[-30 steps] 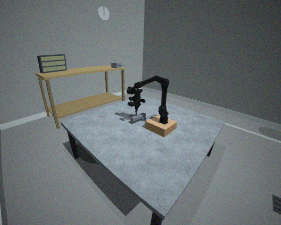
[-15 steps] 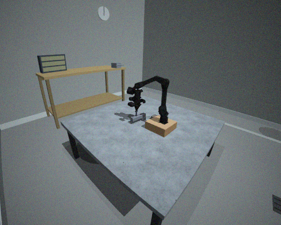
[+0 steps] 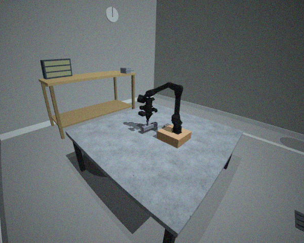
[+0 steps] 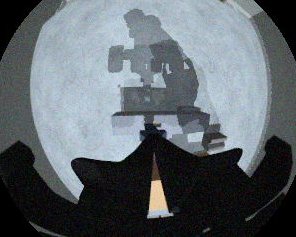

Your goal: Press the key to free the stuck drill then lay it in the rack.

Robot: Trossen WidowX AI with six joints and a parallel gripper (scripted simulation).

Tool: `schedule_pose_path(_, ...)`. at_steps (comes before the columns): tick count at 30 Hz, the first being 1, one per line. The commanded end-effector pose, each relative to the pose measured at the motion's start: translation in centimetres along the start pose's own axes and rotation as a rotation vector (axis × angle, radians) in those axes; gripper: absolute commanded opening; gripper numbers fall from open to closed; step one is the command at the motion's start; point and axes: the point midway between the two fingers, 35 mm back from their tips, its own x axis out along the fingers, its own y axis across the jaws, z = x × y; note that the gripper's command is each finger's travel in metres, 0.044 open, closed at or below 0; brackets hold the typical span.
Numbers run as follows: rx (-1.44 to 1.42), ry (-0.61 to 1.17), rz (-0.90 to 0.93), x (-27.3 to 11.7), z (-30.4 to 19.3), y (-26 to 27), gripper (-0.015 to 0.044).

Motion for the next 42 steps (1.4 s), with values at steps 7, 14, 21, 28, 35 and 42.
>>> schedule_pose_path(7,-0.005,0.048,-0.002,0.4,-0.2,0.4,0.0105)
schedule_pose_path(14,-0.005,0.048,-0.002,-5.6,0.5,0.3,0.0289)
schedule_pose_path(21,-0.213,0.035,0.000,-3.6,1.4,-1.7,0.0440)
schedule_pose_path(28,-0.644,0.037,0.000,-0.8,1.9,-6.1,0.0440)
schedule_pose_path(35,-0.930,0.036,0.001,0.8,1.8,-8.4,0.0440)
schedule_pose_path(42,-1.309,0.025,0.010,3.1,1.0,-13.3,0.0440)
